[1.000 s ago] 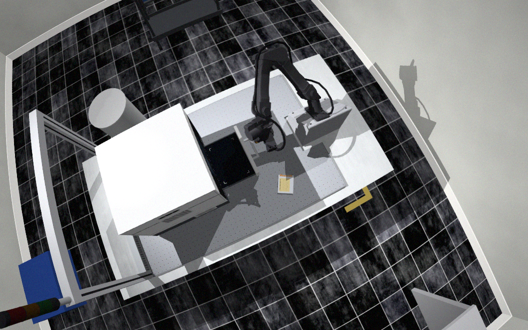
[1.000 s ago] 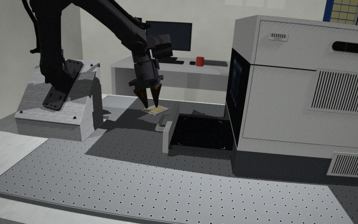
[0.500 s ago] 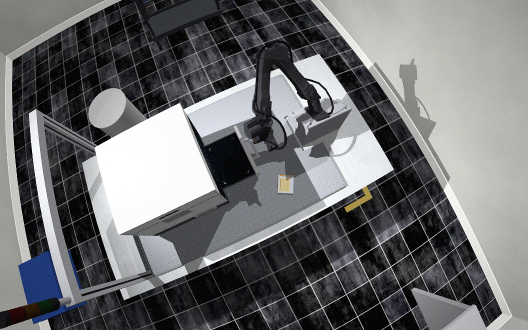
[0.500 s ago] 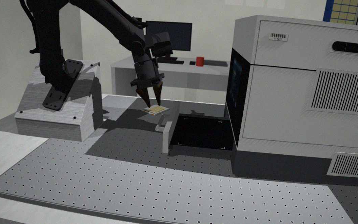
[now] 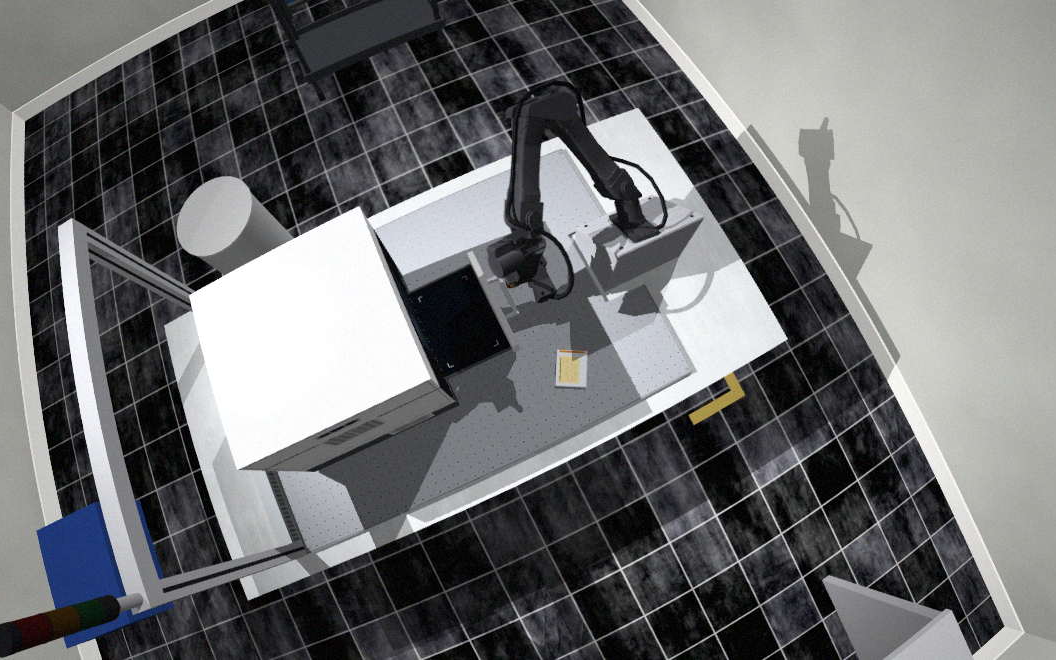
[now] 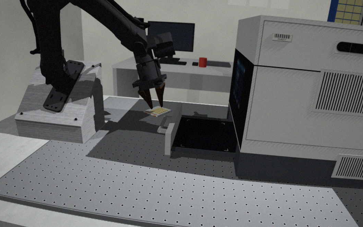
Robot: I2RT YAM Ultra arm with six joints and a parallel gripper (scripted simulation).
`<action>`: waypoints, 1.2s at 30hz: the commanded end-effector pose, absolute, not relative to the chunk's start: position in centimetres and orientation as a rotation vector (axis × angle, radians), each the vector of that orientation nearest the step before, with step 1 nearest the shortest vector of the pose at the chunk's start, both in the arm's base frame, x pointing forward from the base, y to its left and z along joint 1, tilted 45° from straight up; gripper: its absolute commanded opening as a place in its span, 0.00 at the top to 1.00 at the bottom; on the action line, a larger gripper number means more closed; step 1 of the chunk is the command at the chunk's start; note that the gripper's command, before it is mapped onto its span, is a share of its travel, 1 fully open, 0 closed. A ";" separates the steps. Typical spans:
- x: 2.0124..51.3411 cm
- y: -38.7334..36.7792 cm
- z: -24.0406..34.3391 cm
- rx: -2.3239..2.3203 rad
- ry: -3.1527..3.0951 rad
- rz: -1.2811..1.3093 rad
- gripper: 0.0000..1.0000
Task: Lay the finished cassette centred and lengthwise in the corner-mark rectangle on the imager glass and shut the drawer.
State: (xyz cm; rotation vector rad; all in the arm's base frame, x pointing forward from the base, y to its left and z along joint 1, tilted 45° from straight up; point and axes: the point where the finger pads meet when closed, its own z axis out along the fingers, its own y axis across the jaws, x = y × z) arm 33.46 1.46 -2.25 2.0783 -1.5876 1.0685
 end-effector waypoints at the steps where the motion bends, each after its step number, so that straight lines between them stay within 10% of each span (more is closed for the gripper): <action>1: 34.2 2.3 -1.4 2.106 -1.623 1.096 0.65; 36: 34.0 0.7 -3.5 2.093 -1.596 1.057 0.65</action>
